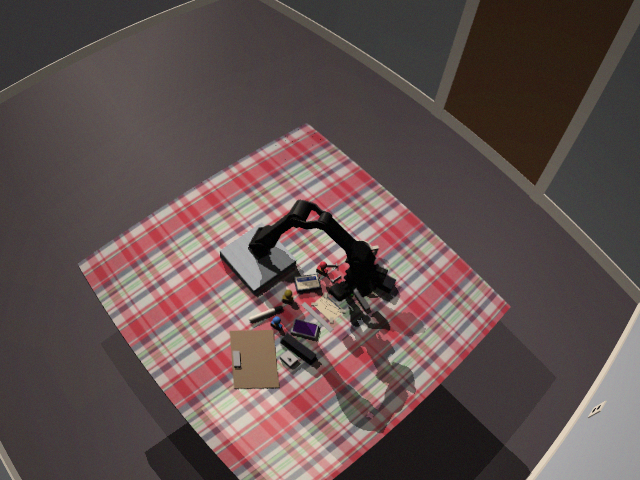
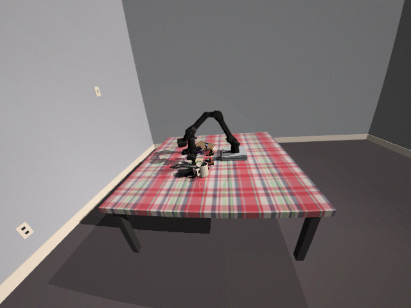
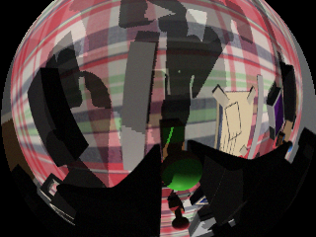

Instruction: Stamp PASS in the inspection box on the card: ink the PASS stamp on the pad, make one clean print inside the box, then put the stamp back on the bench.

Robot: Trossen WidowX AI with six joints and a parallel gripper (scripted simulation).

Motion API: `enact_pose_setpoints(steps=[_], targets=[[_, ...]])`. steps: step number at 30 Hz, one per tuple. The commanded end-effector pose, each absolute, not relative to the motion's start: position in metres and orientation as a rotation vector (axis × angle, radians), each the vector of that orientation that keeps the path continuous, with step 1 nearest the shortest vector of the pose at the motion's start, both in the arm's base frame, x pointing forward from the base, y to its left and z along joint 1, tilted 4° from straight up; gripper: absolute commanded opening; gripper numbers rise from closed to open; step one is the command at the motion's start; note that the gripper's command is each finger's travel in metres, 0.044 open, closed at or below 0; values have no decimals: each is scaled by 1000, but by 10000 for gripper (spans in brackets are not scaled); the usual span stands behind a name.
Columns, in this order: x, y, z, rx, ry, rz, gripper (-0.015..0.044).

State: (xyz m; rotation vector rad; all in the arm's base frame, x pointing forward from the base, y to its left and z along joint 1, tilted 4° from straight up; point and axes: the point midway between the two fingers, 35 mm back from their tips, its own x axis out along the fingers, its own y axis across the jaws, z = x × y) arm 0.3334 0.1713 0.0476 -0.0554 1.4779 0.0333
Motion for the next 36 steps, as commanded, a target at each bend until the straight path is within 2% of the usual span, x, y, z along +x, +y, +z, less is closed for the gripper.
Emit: enact_pose_setpoints(steps=[1,36], targets=[[335,172,52,-52,1472,34,0],[334,173,69,-54,1472,32,0]])
